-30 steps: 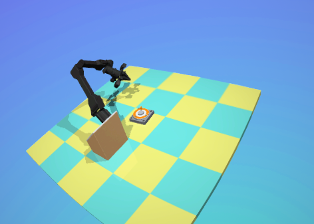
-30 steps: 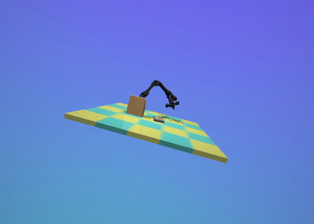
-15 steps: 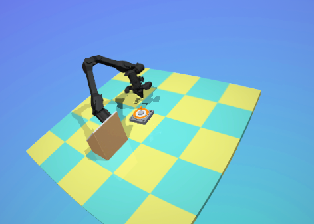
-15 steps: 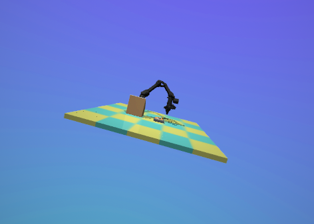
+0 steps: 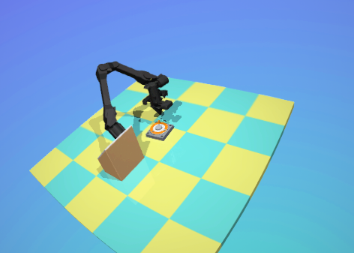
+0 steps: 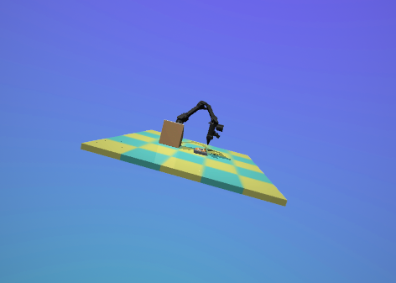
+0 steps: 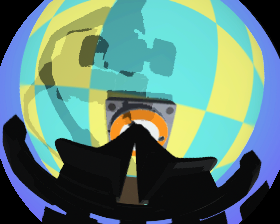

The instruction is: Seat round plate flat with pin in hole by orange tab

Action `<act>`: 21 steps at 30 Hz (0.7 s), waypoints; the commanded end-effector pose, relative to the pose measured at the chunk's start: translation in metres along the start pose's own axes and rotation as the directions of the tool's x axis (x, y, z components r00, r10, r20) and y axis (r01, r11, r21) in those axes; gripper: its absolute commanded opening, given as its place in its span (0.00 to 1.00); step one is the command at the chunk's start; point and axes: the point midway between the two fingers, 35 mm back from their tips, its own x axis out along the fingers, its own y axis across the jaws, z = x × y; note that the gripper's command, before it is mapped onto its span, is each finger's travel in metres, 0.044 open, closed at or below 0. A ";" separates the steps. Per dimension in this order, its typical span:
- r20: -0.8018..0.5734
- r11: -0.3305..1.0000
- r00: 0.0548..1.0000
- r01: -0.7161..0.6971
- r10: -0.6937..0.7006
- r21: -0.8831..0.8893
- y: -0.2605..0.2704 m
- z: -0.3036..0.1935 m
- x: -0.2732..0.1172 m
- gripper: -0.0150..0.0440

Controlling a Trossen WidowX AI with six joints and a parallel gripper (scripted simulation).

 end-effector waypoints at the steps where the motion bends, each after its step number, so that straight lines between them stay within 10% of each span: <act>1: -0.005 1.000 1.000 -0.007 0.007 0.011 0.000 -0.002 0.013 0.25; 21: -0.006 1.000 1.000 -0.010 0.010 0.012 0.012 -0.009 0.048 0.25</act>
